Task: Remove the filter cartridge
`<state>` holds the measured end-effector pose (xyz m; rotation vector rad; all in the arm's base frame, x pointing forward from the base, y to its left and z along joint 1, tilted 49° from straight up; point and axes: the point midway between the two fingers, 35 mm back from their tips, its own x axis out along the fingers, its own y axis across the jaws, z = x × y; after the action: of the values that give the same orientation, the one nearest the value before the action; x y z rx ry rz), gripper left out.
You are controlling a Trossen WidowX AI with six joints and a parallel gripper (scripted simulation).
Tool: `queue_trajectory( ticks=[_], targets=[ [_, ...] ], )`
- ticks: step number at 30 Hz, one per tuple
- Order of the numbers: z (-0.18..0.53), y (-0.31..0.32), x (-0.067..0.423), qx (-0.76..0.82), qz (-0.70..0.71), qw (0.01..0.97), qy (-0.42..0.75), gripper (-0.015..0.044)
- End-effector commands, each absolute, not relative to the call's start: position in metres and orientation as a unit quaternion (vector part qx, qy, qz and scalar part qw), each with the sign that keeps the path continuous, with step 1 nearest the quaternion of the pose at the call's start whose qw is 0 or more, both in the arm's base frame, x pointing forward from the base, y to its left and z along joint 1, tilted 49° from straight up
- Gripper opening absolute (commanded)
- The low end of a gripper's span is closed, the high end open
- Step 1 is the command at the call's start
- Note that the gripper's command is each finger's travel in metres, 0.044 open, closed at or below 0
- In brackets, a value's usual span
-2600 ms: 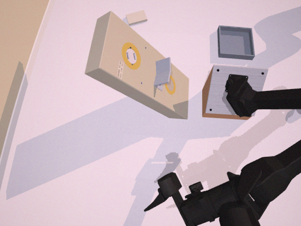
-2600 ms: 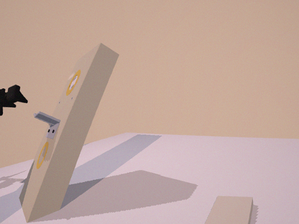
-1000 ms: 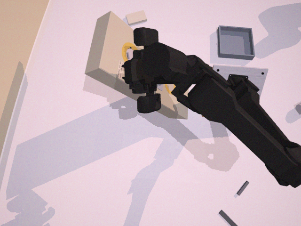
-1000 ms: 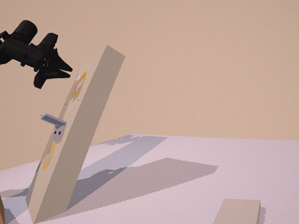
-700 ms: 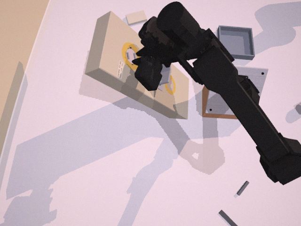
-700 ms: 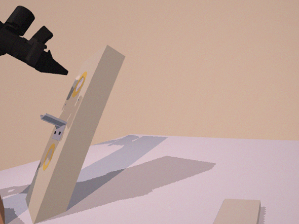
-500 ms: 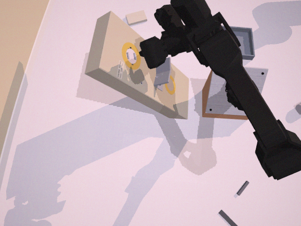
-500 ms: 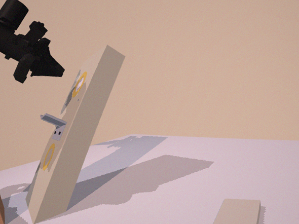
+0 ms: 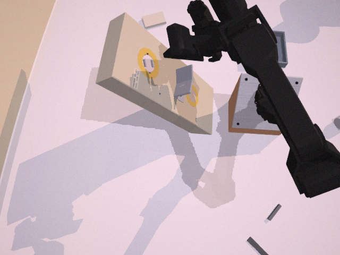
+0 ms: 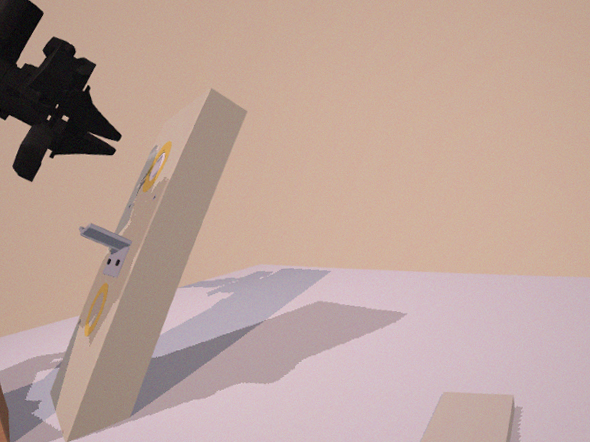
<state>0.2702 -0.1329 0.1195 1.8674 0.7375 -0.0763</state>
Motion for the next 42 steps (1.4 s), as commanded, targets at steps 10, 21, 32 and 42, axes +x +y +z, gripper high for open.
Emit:
queue_trajectory(
  ticks=[10, 21, 32, 42],
  targets=[
    [0.111, -0.127, 0.283, 0.786, -0.034, 0.532, 0.312, 0.0118],
    [0.104, -0.119, 0.298, 0.786, -0.034, 0.532, 0.313, 0.0118],
    [0.1, -0.109, 0.312, 0.788, -0.031, 0.532, 0.31, 0.0118],
    [0.098, -0.106, 0.315, 0.788, -0.03, 0.531, 0.309, 0.0118]
  ],
)
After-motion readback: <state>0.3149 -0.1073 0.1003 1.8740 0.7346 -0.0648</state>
